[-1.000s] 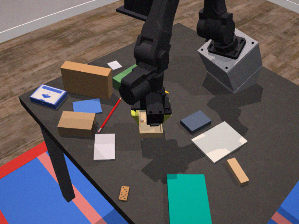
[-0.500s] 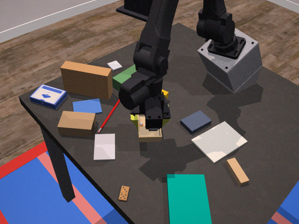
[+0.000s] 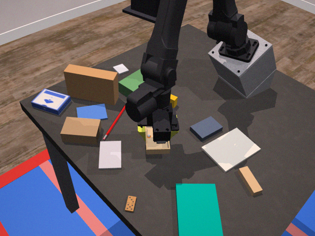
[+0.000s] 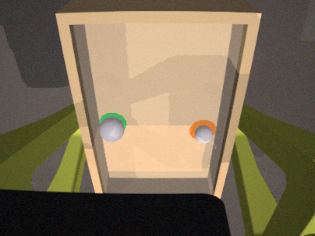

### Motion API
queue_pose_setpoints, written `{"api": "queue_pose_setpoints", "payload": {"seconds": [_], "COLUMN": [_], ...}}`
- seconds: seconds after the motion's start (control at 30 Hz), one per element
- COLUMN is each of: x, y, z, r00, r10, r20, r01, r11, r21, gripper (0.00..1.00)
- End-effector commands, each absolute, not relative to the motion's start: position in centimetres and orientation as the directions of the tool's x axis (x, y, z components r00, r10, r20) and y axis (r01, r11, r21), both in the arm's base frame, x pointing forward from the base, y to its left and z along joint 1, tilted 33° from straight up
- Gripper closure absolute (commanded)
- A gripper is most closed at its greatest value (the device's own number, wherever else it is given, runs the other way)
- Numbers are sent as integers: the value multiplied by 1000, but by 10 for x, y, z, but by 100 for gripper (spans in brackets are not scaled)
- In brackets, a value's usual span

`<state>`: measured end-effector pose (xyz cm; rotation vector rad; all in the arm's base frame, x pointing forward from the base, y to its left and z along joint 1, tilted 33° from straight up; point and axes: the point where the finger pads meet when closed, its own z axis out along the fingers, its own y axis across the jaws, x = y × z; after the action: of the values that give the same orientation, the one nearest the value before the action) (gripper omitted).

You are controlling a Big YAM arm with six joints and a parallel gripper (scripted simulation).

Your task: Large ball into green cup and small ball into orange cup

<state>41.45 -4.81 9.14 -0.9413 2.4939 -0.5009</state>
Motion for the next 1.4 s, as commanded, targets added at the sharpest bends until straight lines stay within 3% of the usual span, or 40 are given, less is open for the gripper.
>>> {"api": "queue_pose_setpoints", "payload": {"seconds": [0.0, 1.37], "x": [417, 430], "y": [-50, -55], "z": [89, 78], "r00": [-668, -665], "r10": [-696, -696], "r20": [-263, -270], "r01": [-536, -530], "r11": [695, 695], "r21": [-479, -487], "gripper": [31, 31]}}
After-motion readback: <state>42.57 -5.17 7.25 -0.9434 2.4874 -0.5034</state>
